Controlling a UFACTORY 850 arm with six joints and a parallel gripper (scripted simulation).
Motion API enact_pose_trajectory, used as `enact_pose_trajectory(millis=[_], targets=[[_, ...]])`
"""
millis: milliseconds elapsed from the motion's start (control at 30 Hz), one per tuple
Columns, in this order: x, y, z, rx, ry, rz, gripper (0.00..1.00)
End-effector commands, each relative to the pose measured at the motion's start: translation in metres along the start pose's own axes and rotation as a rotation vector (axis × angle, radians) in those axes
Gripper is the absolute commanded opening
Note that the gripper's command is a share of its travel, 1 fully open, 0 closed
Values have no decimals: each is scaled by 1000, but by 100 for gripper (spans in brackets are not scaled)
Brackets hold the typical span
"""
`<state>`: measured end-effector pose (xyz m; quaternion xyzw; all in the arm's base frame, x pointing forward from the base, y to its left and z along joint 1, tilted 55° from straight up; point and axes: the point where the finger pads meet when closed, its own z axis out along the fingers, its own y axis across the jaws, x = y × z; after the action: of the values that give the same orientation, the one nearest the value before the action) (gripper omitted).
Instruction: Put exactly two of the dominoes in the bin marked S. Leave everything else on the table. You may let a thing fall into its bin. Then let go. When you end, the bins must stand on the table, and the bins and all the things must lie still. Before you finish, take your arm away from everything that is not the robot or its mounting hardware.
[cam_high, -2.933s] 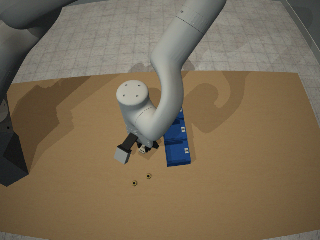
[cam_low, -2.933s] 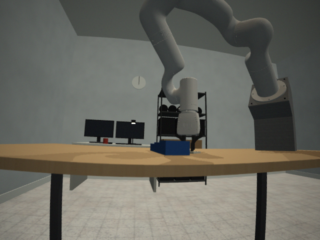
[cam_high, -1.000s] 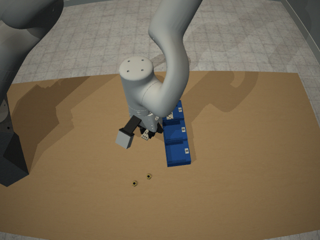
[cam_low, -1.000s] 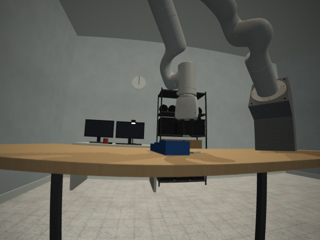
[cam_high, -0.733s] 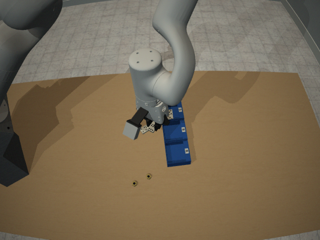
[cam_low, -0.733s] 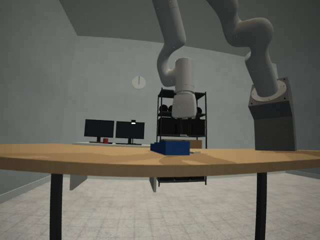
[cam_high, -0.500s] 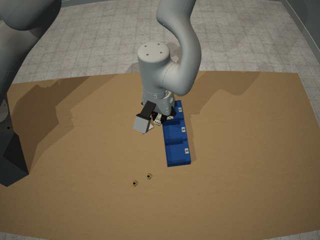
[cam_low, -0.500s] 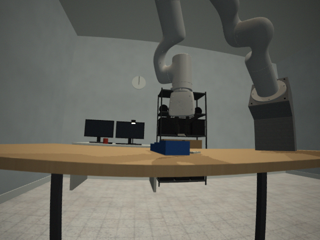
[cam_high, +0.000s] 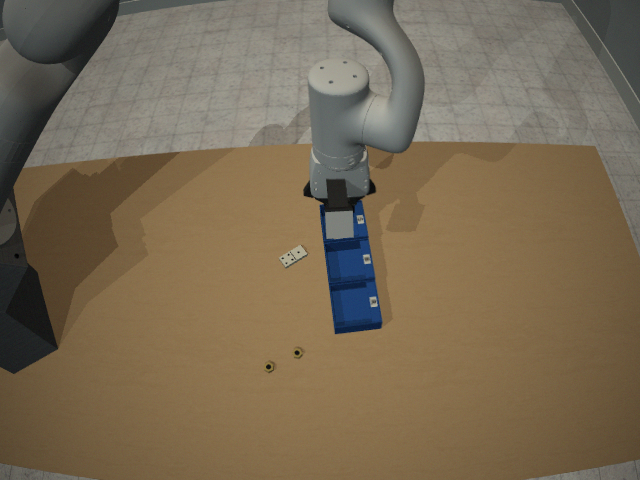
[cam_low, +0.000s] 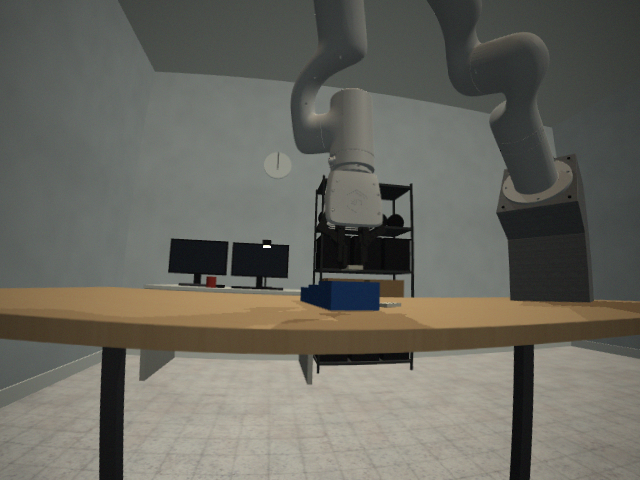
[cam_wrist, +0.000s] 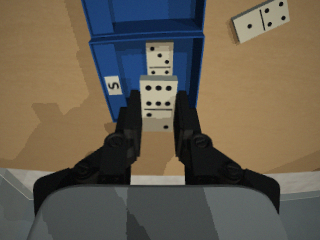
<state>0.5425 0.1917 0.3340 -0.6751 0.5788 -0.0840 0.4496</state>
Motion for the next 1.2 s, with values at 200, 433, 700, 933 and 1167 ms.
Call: enact_pose_trajectory(millis=[200,433,700,933,1167], targets=[[-1,-1,0,9,7,-66,0],[1,0,0,9,7,-66,0],[1,1,0,9,7,-66,0],[2,1,0,9,7,-66,0],[2,1,14,9,7,-66,0]])
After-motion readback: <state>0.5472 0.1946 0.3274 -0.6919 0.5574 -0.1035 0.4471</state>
